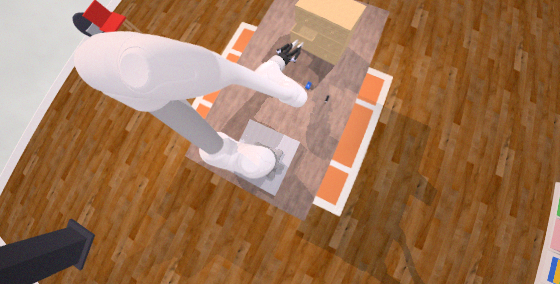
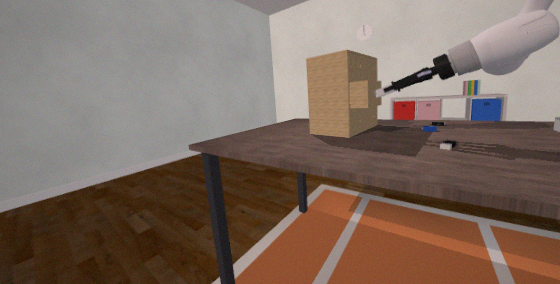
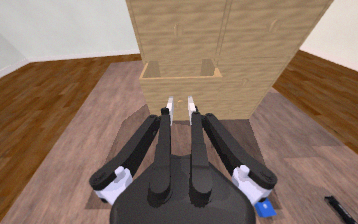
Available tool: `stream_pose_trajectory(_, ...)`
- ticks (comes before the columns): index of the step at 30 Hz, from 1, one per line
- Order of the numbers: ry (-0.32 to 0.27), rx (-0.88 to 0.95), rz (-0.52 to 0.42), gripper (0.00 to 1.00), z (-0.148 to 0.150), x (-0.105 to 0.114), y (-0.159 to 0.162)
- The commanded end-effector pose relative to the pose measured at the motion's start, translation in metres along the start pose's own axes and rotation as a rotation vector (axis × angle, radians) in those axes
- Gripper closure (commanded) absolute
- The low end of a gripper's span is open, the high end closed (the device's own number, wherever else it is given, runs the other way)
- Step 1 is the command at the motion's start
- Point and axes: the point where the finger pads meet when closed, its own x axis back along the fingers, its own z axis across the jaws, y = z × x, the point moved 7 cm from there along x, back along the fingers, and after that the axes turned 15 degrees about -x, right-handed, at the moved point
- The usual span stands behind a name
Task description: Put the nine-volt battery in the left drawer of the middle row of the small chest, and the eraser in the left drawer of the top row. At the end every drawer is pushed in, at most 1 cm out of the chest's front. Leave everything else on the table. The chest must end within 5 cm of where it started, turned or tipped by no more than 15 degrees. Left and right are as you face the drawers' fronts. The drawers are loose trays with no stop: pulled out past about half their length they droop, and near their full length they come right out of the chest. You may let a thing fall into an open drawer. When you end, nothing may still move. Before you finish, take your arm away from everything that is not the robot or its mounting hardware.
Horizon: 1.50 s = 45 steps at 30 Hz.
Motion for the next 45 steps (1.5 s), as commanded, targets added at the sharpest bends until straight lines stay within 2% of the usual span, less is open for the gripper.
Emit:
stream_pose_trajectory(1, 0.0, 0.0, 0.0, 0.8, 0.0, 0.0, 0.0)
stream_pose_trajectory(6, 0.0, 0.0, 0.0, 0.8, 0.001, 0.006, 0.002)
stream_pose_trajectory(13, 0.0, 0.0, 0.0, 0.8, 0.003, 0.037, 0.013)
stream_pose_trajectory(25, 0.0, 0.0, 0.0, 0.8, 0.004, 0.051, 0.016)
stream_pose_trajectory(37, 0.0, 0.0, 0.0, 0.8, 0.004, 0.097, 0.015)
stream_pose_trajectory(45, 0.0, 0.0, -0.001, 0.8, 0.004, 0.101, 0.015)
